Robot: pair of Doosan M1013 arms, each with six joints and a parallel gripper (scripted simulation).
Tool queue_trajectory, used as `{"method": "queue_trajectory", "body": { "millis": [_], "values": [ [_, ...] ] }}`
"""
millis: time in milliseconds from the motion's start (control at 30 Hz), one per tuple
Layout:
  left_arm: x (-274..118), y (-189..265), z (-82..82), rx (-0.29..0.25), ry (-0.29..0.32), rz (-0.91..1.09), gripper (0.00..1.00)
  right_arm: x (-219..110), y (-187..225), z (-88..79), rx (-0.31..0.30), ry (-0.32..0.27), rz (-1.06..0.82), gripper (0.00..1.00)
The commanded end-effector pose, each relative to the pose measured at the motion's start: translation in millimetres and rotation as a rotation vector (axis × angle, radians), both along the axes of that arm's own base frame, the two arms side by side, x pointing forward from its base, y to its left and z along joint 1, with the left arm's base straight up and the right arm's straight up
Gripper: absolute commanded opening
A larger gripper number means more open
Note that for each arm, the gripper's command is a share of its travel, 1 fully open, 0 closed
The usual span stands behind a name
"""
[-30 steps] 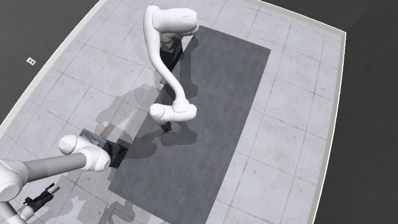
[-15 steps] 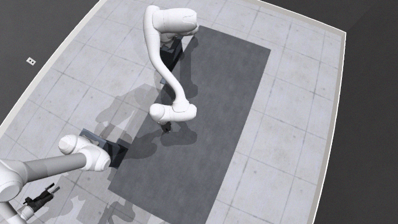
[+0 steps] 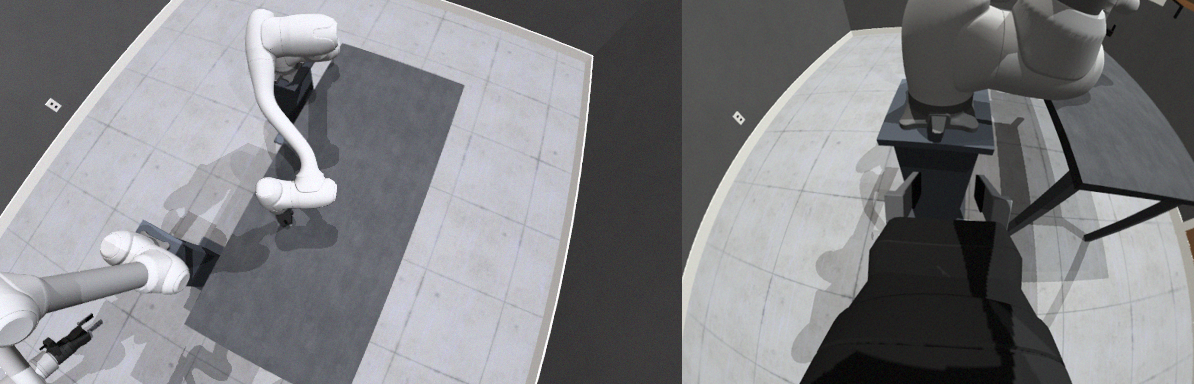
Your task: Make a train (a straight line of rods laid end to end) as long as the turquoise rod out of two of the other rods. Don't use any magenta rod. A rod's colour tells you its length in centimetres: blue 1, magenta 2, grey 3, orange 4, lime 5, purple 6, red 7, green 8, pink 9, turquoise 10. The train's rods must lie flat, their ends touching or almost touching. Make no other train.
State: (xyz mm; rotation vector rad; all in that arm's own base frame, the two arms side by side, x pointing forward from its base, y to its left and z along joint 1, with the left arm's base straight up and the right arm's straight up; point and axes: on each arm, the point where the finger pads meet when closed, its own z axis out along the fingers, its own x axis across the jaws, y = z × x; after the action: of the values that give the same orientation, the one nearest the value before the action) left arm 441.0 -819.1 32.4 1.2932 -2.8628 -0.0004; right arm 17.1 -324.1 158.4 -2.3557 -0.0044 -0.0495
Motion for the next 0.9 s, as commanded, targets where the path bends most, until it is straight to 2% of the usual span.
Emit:
{"method": "queue_trajectory", "body": {
  "millis": [0,467,867],
  "values": [
    [0,-1,1.4,-0.002,-0.001,0.0,0.24,0,0,0.4,-0.001,0.0,0.0,1.0],
    [0,-1,-8.9,-0.002,-0.001,0.0,0.24,0,0,0.4,-0.001,0.0,0.0,1.0],
    [0,-1,-9.6,-0.002,-0.001,0.0,0.24,0,0,0.4,-0.001,0.0,0.0,1.0]
  ]
}}
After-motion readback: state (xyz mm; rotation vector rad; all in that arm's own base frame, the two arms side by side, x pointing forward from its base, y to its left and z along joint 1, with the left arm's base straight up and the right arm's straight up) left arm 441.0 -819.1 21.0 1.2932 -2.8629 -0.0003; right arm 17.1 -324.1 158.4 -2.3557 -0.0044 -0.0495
